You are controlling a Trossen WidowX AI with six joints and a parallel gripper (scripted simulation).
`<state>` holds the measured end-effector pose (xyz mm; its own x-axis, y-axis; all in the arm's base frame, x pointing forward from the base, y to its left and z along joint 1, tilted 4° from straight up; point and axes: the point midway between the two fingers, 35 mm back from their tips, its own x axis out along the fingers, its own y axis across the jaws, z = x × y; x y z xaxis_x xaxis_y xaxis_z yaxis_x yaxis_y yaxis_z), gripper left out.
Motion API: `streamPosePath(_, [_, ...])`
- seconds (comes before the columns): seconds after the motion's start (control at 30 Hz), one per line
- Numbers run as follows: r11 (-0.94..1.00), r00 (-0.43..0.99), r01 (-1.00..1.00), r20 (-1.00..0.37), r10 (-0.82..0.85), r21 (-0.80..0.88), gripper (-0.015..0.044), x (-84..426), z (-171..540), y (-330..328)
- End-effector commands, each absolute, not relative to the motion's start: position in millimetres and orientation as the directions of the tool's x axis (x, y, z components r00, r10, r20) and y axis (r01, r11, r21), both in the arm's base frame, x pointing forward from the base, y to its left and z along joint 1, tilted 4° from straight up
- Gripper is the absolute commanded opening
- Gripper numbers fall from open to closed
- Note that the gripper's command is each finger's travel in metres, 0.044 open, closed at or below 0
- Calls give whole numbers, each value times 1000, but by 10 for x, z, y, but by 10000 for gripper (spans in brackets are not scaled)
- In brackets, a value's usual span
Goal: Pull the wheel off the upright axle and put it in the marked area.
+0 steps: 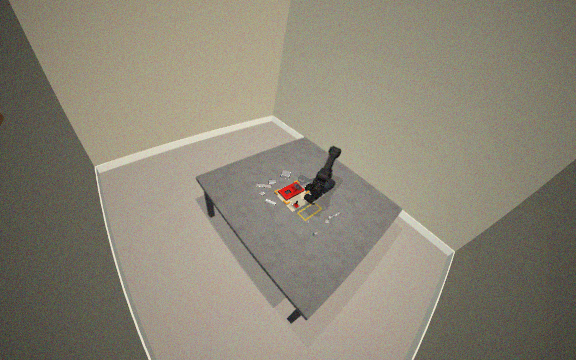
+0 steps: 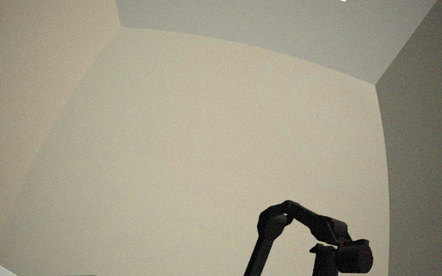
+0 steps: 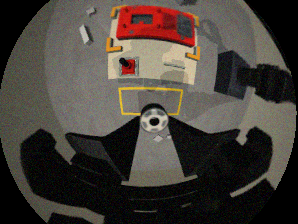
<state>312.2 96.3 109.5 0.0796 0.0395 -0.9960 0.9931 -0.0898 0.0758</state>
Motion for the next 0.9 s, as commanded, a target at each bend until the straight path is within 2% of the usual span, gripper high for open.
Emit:
streamPosePath(0.0, [-97, 88, 992, -996, 35, 84, 0, 3074, 1099, 1015])
streamPosePath(0.37, [-97, 88, 992, -996, 35, 84, 0, 3105, 842, 1027])
streamPosePath(0.87, [-97, 87, 992, -996, 35, 83, 0, 3160, 64, 1050])
